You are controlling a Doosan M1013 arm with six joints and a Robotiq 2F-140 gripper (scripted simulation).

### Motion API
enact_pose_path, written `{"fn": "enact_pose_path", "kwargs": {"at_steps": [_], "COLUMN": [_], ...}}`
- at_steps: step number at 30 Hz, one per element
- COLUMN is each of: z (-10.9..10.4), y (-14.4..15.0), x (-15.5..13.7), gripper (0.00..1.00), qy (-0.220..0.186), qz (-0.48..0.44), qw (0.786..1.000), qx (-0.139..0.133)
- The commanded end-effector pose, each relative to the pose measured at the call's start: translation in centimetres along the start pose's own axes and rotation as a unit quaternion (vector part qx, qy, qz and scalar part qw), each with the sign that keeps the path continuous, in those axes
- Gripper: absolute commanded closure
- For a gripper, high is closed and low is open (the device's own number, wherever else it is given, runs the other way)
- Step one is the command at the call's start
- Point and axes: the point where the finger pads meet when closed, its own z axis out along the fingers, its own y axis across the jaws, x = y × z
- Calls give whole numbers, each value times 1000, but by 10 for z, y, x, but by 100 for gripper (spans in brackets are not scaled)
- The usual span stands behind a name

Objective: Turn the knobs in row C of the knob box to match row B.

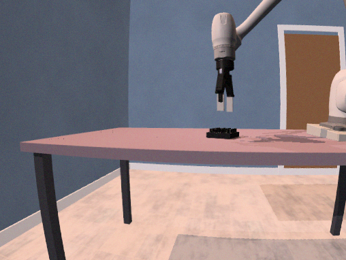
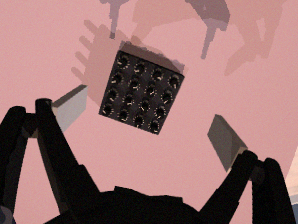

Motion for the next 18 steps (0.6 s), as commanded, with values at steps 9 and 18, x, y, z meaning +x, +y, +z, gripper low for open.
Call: {"fn": "enact_pose_path", "kwargs": {"at_steps": [9,18], "z": [-1,-1], "y": [0,0], "x": [-2,-2], "gripper": [88,88], "qy": [-1,-1], "qz": [52,52], "qw": [999,999], "qx": [5,5]}}
